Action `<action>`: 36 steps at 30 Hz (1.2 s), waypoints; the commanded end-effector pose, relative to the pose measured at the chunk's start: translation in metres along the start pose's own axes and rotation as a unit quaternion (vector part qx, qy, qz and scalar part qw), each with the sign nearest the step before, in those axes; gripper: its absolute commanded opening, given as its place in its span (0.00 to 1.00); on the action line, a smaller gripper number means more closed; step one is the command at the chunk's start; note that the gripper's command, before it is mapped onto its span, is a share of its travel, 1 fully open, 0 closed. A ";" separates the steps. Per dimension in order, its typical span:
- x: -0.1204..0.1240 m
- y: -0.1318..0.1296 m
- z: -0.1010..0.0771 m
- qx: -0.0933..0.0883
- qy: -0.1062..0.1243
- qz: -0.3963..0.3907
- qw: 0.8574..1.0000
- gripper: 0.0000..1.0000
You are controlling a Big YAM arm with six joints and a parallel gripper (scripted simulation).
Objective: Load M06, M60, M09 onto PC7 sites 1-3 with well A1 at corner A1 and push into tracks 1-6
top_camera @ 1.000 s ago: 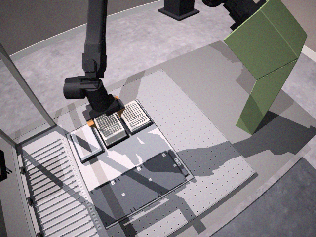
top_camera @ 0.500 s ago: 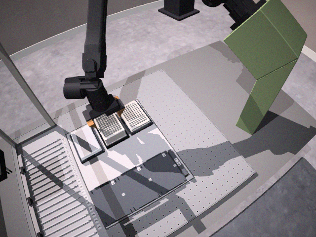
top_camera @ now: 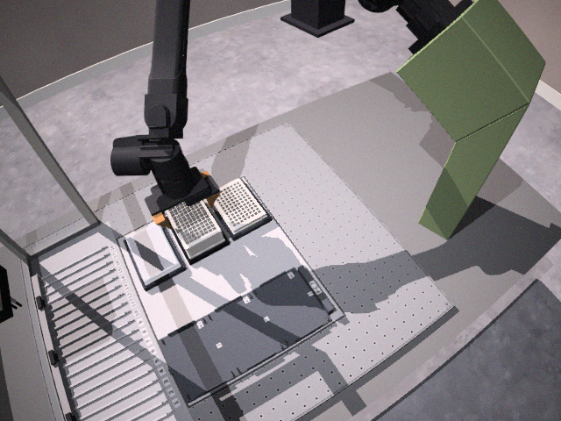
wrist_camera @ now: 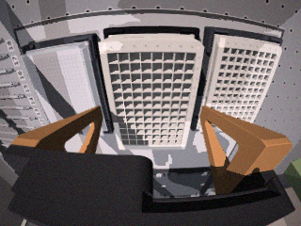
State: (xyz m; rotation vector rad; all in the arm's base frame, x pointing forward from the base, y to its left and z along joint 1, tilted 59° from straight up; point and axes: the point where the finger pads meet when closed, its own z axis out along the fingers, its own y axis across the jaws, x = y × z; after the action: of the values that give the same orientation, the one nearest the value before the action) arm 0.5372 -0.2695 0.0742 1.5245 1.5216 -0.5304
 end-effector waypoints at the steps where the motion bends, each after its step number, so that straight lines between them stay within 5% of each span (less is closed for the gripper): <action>1: 0.005 0.016 -0.015 -0.017 0.001 -0.007 1.000 1.00; 36: 0.011 0.013 -0.013 -0.016 0.001 -0.006 1.000 1.00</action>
State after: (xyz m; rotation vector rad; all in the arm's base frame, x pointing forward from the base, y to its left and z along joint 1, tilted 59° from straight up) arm 0.5376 -0.2688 0.0742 1.5234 1.5224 -0.5297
